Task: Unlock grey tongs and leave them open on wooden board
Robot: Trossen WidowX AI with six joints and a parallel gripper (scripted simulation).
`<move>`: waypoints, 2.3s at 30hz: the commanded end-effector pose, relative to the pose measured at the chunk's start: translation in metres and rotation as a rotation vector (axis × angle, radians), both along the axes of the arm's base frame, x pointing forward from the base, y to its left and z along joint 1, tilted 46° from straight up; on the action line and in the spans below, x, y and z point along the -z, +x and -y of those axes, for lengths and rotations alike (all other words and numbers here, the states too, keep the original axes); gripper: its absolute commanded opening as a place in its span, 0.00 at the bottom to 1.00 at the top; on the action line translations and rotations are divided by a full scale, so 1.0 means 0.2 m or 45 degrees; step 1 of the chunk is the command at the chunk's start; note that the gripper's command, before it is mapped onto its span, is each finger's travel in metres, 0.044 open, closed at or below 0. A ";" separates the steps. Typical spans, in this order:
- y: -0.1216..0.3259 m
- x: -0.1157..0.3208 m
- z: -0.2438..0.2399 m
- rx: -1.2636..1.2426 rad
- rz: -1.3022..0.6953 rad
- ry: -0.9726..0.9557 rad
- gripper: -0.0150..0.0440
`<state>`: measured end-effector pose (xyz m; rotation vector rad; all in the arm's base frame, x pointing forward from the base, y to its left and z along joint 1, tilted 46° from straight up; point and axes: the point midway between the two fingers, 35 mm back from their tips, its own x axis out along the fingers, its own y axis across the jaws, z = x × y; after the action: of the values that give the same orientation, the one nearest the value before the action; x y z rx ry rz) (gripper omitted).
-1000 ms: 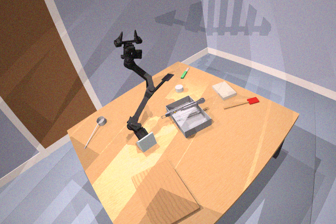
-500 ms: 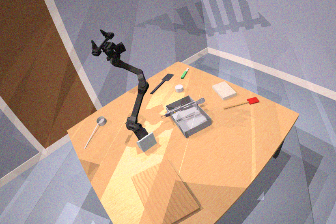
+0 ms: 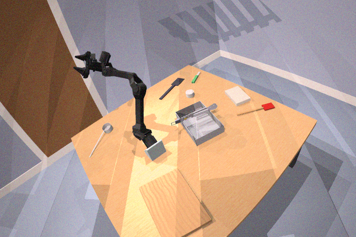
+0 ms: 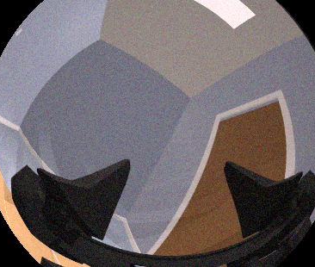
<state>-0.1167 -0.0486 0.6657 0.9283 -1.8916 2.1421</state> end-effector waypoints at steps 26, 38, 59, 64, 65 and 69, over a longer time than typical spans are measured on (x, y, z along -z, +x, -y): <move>0.43 0.70 -1.85 0.332 -0.403 -2.343 1.00; 1.26 1.07 -2.05 0.174 -1.381 -2.837 1.00; 2.52 2.10 -1.22 -1.420 -3.698 -2.057 1.00; 2.63 2.36 -0.85 -2.084 -4.013 -1.235 1.00; 2.64 2.41 -0.78 -2.229 -4.040 -1.024 1.00; 2.64 2.61 -0.47 -2.792 -3.966 -0.079 1.00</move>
<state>0.4127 0.0885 0.1736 -2.7913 -1.7845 1.1937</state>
